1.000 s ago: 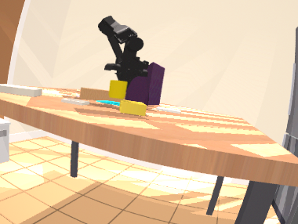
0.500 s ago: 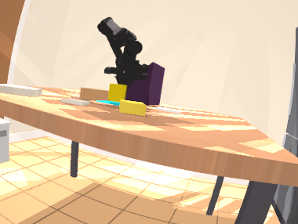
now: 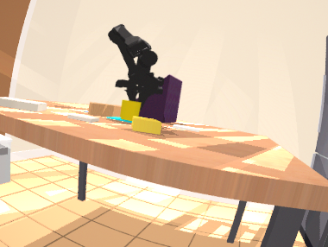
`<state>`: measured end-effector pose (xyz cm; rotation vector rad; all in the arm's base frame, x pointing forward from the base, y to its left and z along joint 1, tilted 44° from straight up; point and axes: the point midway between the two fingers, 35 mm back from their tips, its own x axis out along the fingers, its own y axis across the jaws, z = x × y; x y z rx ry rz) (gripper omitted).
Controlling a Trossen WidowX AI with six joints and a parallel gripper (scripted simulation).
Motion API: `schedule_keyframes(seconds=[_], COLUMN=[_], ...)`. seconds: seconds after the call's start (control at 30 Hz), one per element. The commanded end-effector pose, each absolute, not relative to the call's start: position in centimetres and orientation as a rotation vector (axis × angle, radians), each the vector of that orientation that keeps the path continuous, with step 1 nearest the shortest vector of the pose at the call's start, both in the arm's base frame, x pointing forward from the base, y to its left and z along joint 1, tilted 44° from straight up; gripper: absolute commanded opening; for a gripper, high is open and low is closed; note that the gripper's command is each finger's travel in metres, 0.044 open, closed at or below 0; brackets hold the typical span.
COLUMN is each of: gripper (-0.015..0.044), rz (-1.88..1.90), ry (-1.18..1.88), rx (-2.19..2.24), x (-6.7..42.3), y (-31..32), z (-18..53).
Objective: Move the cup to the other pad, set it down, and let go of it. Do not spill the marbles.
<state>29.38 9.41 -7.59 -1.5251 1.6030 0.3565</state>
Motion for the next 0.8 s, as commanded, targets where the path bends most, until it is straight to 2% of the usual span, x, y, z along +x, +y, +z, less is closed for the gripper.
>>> schedule_keyframes(seconds=[0.0, 0.77], gripper=[0.0147, 0.0147], rz=[0.356, 0.359], ry=[1.602, 1.606], rx=[-1.525, -1.53], x=[29.4, 28.9], y=[9.5, 11.9], z=[-7.5, -4.9])
